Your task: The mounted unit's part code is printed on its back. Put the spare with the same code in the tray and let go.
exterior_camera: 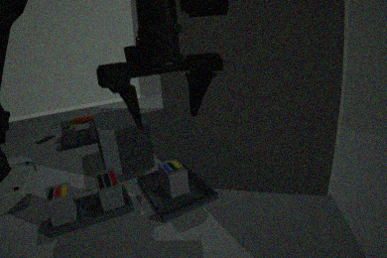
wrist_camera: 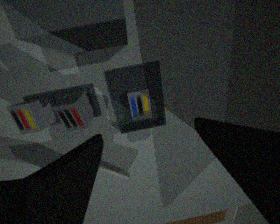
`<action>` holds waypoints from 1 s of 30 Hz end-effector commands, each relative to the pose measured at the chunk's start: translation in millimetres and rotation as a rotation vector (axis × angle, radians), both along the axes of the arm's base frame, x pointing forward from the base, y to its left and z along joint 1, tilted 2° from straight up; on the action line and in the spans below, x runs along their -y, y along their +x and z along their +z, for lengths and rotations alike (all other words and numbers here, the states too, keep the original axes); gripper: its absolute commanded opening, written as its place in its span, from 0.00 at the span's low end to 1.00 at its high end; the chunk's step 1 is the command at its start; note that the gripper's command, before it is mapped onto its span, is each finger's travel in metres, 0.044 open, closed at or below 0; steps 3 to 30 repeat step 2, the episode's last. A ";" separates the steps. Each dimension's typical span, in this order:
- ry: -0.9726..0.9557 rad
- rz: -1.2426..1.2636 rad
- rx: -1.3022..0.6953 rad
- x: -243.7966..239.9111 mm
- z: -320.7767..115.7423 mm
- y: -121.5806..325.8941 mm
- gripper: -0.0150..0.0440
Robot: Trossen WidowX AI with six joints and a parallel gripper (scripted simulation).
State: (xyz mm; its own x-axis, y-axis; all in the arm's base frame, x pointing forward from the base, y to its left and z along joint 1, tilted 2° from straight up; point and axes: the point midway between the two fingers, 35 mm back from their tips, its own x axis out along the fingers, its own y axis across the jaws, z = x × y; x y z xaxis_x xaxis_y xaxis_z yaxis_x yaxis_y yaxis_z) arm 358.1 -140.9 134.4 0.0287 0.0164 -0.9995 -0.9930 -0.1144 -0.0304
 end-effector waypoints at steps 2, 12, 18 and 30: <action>-0.001 0.000 0.003 0.2 0.4 0.5 1.00; -0.001 0.000 0.003 0.2 0.4 0.5 1.00; -0.001 0.000 0.003 0.2 0.4 0.5 1.00; -0.001 0.000 0.003 0.2 0.4 0.5 1.00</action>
